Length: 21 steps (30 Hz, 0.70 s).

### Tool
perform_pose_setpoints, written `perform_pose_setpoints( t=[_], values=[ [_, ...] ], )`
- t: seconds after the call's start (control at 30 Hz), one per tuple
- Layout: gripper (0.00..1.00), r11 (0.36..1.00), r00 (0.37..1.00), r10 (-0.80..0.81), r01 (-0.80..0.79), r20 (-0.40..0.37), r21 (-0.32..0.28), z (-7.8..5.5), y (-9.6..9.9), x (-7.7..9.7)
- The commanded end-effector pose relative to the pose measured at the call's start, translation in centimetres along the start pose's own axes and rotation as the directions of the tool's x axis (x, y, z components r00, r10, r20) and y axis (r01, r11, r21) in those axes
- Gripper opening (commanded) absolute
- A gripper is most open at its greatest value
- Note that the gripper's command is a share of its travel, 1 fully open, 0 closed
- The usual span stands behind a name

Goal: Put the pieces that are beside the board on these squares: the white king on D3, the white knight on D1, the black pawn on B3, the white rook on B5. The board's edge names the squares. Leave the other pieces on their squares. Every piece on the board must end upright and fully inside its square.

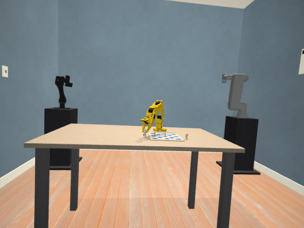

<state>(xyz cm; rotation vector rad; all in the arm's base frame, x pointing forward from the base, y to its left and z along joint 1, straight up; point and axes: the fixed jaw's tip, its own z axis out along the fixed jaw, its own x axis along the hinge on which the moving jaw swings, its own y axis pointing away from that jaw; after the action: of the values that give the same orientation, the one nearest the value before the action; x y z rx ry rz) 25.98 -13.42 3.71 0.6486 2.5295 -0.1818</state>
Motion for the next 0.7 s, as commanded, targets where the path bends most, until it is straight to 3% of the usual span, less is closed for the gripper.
perform_pose_setpoints(
  t=[0.0,0.67],
  values=[
    [0.12,1.0,1.0,0.005,-0.005,0.013,0.004,-0.18,-0.24,-0.22],
    [0.12,1.0,1.0,0.005,-0.005,0.013,0.004,-0.03,-0.23,-0.05]
  ],
)
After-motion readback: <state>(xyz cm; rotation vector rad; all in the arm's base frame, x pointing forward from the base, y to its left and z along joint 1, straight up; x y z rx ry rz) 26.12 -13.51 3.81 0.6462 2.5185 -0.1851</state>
